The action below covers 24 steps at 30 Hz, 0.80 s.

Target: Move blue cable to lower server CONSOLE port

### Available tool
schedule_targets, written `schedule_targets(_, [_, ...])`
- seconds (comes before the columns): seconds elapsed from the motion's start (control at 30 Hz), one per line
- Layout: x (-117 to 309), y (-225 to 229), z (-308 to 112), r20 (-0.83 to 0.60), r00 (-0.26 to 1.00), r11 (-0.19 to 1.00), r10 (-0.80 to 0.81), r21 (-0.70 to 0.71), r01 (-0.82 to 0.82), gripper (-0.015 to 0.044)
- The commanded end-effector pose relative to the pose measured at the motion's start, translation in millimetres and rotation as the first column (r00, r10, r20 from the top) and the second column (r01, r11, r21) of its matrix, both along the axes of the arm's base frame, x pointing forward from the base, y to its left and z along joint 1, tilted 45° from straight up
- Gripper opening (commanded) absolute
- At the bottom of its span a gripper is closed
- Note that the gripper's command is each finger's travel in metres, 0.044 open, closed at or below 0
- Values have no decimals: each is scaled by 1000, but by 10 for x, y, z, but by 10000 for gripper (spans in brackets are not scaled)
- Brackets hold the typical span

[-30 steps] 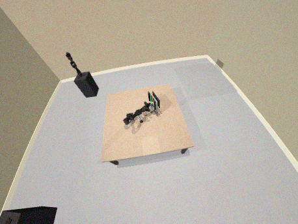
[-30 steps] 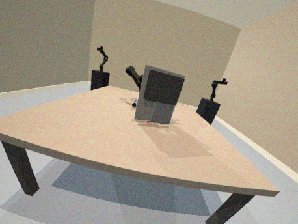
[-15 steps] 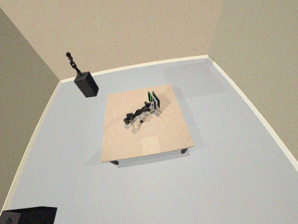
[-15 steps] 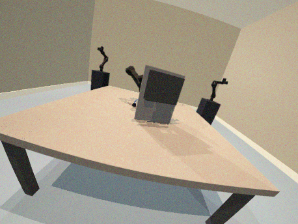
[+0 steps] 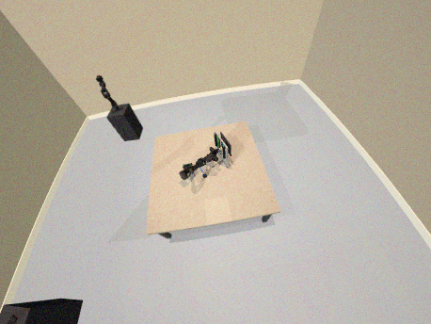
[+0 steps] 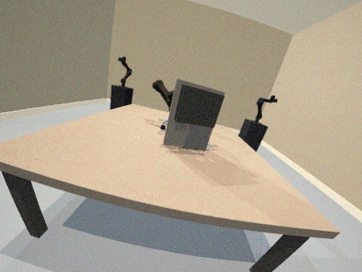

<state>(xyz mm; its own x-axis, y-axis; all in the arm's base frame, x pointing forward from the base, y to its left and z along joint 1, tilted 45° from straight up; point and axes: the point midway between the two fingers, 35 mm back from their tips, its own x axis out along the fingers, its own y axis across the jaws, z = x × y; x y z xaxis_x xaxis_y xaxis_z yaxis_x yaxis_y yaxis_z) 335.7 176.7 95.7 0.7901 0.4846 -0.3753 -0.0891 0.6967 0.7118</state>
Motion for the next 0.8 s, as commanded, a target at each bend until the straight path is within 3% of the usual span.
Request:
schedule_targets(0.0, [31, 22, 15, 5, 1000, 1000, 10, 0, -10, 0])
schedule_targets(0.77, [71, 15, 30, 5, 1000, 1000, 10, 0, -10, 0])
